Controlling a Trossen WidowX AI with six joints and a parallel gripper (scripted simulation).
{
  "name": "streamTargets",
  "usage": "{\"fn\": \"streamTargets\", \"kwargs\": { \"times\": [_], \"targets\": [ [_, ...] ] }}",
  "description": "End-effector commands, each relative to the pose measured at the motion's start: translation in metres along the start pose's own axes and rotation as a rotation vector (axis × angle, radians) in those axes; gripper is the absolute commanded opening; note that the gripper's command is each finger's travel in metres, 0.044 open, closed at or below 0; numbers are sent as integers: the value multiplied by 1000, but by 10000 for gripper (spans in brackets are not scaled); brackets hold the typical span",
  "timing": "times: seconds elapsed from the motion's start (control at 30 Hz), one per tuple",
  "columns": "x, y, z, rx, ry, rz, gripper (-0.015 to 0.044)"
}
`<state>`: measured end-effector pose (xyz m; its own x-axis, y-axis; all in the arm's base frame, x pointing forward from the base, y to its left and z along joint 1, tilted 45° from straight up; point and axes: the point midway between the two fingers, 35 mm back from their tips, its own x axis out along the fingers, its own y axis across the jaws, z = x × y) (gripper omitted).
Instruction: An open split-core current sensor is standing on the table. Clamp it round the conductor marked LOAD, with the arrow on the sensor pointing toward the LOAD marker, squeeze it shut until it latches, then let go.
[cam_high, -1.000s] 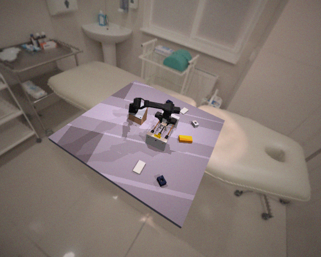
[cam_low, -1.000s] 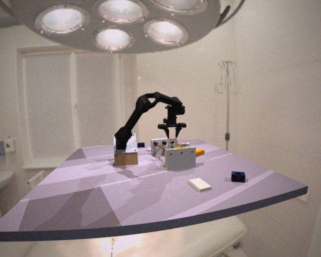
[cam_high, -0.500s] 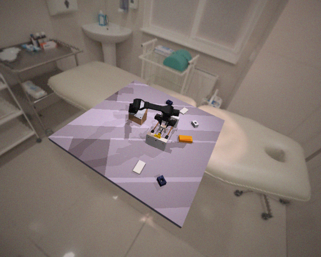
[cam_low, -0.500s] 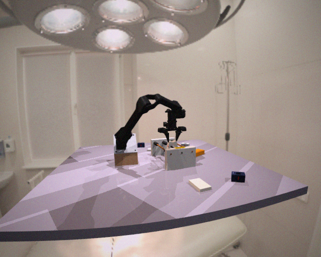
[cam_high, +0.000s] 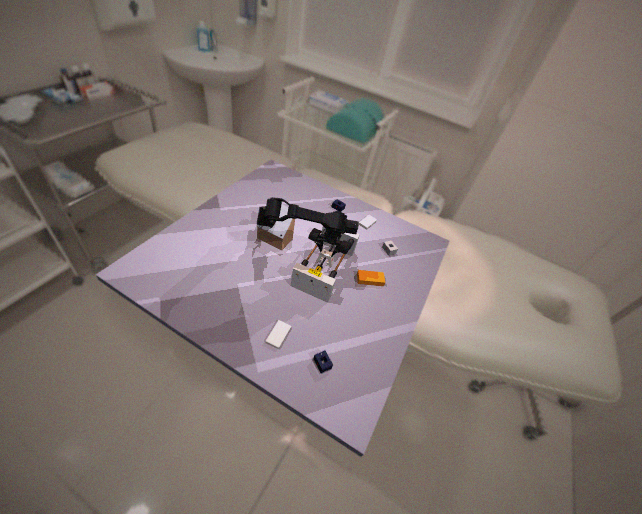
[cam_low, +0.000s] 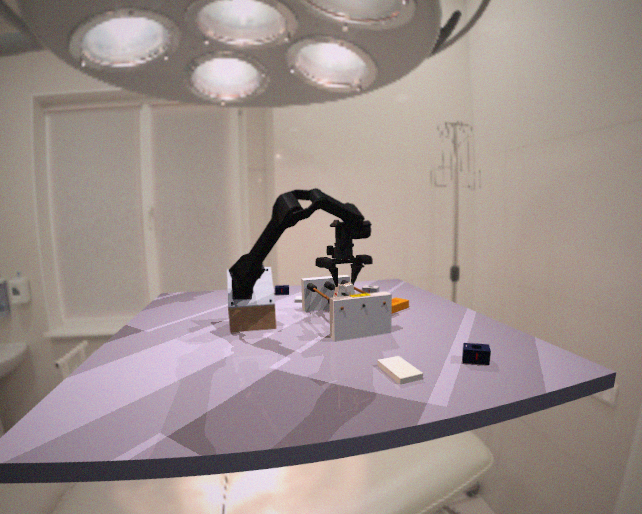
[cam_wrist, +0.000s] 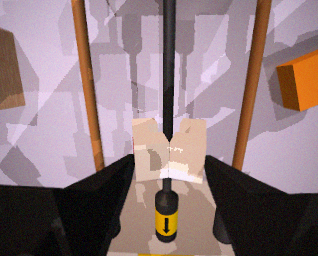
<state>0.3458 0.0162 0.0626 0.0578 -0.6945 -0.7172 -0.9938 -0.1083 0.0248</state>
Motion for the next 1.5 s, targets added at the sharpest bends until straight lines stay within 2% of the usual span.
{"fn": "streamTargets", "kwargs": {
  "times": [0.0, 1.1, 1.47],
  "targets": [
    [0, 0, 0, 1, 0, 0, 0],
    [0, 0, 0, 1, 0, 0, 0],
    [0, 0, 0, 1, 0, 0, 289]
  ]
}}
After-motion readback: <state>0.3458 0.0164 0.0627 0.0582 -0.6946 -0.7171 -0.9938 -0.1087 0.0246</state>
